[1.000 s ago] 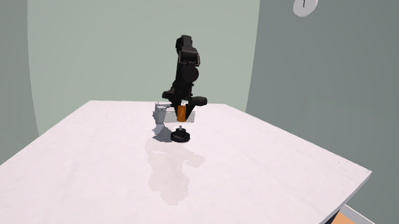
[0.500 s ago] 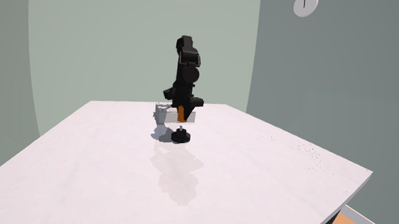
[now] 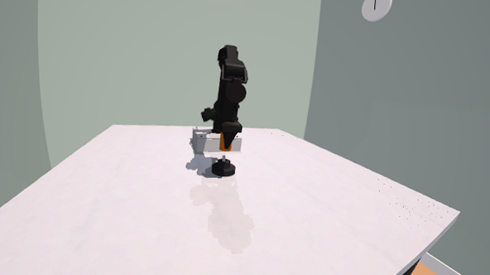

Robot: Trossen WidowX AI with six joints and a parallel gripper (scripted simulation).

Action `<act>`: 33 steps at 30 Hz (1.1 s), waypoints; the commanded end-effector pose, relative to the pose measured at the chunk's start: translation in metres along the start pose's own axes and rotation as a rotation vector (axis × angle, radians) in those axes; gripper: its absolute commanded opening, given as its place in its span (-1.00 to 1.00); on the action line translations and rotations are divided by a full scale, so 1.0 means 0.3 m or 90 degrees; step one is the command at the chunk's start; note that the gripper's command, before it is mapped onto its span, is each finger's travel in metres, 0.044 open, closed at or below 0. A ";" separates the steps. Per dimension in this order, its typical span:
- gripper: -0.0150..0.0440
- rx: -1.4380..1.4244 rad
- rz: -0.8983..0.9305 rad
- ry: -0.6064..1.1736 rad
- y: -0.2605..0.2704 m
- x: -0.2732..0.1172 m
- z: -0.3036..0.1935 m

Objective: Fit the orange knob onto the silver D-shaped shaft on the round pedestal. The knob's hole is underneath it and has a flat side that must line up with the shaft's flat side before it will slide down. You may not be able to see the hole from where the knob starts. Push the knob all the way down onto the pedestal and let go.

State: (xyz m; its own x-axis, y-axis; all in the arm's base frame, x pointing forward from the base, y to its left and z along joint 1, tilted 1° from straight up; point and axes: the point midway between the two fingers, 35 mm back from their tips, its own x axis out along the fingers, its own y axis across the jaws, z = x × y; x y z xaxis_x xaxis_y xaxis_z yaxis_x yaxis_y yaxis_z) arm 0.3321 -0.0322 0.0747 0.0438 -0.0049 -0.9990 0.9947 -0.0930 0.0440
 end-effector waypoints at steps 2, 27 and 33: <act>-0.49 0.085 0.002 0.003 0.002 -0.004 -0.001; -0.49 0.133 0.002 0.003 0.001 0.070 -0.003; -0.49 0.133 0.002 0.003 0.003 0.084 -0.003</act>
State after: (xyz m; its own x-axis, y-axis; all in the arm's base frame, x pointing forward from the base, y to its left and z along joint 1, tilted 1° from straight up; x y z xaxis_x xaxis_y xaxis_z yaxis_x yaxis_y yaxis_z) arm 0.3326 -0.0321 0.0505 0.0440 -0.0048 -0.9990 0.9541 -0.2963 0.0434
